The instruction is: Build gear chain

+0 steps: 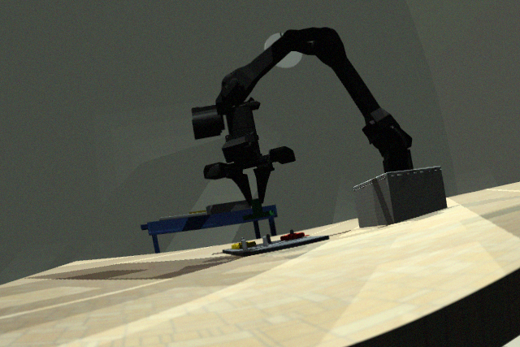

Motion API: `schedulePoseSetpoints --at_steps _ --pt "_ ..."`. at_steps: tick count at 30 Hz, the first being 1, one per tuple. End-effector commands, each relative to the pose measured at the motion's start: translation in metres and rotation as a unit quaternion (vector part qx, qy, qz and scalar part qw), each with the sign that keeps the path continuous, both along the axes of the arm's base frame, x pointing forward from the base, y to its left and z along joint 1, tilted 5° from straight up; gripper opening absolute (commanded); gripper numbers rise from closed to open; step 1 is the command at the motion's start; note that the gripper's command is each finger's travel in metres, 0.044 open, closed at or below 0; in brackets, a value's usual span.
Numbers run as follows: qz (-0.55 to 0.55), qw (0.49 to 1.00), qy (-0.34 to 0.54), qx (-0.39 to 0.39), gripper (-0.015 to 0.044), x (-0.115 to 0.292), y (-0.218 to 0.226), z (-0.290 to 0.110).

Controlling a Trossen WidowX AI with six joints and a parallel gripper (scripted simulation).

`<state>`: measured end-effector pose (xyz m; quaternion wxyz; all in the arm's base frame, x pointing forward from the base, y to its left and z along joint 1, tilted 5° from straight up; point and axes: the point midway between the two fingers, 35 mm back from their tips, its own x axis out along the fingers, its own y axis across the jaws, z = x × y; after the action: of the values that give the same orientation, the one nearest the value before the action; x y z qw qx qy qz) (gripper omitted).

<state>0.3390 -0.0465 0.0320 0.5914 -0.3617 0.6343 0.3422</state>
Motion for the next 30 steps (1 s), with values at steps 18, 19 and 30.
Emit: schedulePoseSetpoints --at_steps 18,19,30 --pt "0.002 1.0 -0.008 -0.005 0.0 -0.021 -0.035 -0.011" --pt "0.002 1.0 -0.008 -0.005 0.0 -0.021 -0.035 -0.011" --pt "0.002 1.0 -0.008 -0.005 0.0 -0.021 -0.035 -0.011"
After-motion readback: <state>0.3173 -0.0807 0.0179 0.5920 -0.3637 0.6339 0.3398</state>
